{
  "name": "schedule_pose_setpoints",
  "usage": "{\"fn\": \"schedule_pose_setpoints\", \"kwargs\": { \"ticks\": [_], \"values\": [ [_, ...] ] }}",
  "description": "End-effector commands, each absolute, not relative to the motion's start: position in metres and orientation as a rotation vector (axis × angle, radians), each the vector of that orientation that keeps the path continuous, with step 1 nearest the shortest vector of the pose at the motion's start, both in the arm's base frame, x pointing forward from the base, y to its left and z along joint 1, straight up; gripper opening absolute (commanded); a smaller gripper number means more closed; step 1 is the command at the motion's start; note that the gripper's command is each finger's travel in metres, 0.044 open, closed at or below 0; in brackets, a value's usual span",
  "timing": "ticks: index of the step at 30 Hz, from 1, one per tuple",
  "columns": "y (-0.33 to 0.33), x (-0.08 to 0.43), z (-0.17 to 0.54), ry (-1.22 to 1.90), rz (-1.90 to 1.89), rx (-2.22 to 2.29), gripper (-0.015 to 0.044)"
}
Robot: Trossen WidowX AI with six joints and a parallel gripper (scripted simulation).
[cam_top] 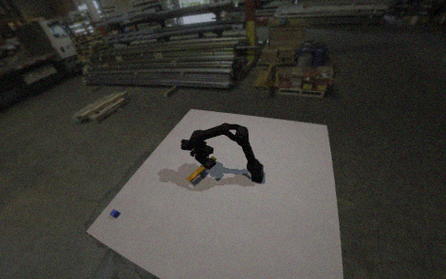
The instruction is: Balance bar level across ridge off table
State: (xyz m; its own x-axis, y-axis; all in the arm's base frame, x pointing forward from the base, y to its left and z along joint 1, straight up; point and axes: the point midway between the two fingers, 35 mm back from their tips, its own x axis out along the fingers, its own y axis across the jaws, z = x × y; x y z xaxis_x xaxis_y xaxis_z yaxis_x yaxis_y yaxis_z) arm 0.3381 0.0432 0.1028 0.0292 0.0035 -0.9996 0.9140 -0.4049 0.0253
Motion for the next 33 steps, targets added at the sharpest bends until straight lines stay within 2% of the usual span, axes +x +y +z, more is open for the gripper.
{"fn": "schedule_pose_setpoints", "kwargs": {
  "ticks": [1, 33],
  "values": [
    [0.0435, 0.3384, 0.1025, 0.965, -1.484, 1.535, 0.0000],
    [0.0436, 0.3385, 0.0998, 0.965, -1.484, 1.535, 0.0000]
  ]
}}
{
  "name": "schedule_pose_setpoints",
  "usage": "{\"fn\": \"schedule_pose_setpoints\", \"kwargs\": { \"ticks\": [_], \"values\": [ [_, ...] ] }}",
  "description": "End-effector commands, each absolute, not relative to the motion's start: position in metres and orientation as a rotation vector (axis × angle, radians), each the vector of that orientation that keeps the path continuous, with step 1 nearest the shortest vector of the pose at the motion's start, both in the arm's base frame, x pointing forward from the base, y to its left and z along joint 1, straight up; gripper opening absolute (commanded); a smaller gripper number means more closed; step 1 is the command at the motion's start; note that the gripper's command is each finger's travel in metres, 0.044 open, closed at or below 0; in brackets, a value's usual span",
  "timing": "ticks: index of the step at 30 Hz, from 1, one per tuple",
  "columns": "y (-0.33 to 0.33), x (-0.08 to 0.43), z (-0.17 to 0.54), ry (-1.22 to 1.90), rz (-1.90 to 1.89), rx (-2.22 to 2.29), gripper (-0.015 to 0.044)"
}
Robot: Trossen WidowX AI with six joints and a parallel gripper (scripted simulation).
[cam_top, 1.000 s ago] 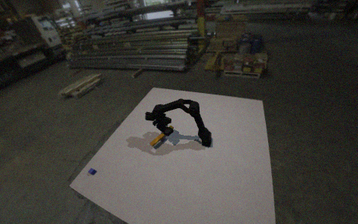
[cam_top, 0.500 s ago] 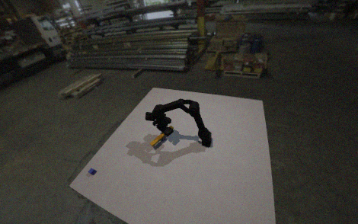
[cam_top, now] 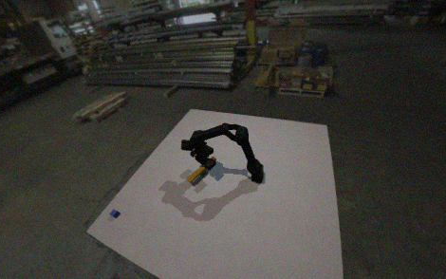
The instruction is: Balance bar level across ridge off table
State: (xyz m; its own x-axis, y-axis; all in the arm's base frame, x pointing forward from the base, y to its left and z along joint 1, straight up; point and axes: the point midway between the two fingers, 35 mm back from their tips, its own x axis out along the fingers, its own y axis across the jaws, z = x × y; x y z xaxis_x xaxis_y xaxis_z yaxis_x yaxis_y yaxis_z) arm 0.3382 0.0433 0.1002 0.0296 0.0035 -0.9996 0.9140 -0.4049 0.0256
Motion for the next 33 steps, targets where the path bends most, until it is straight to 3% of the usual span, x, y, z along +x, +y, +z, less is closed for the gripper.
{"fn": "schedule_pose_setpoints", "kwargs": {
  "ticks": [1, 33],
  "values": [
    [0.0436, 0.3385, 0.0997, 0.965, -1.484, 1.535, 0.0000],
    [0.0436, 0.3384, 0.0971, 0.965, -1.484, 1.535, 0.0000]
  ]
}}
